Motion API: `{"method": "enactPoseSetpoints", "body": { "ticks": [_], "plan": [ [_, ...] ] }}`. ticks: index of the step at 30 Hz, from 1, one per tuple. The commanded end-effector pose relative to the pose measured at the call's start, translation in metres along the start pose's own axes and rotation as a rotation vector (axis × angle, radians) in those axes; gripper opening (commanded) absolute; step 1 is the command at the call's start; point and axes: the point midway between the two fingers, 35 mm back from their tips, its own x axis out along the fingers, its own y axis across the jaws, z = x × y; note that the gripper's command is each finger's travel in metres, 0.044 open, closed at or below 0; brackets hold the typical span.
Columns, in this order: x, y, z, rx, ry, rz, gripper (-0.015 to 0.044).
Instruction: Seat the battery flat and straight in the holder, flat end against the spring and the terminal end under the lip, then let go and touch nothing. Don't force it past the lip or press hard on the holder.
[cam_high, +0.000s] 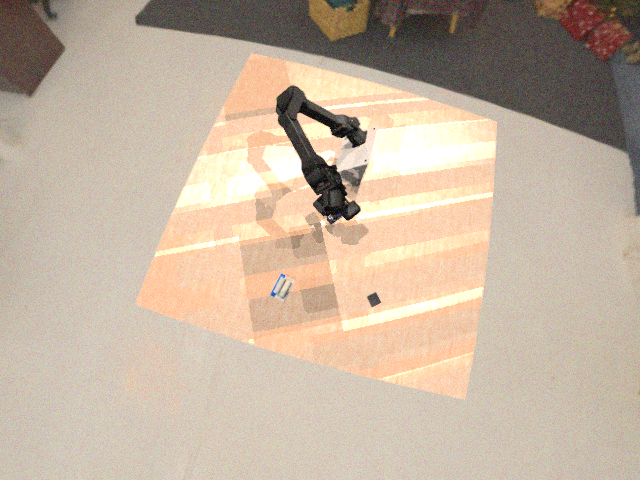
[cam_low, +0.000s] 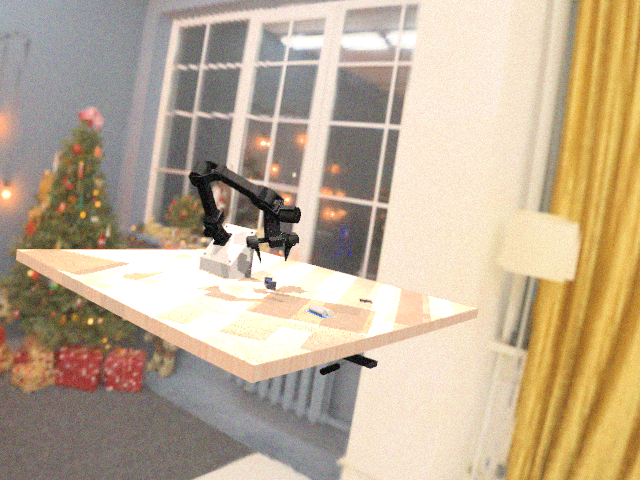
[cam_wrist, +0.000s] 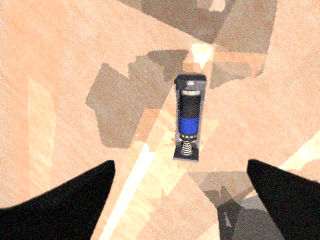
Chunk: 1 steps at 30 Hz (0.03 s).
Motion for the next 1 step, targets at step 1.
{"method": "enactPoseSetpoints", "body": {
  "ticks": [1],
  "plan": [
    [-0.0007,0.0004,0.0001,0.006,0.002,0.003,0.0440]
  ]
}}
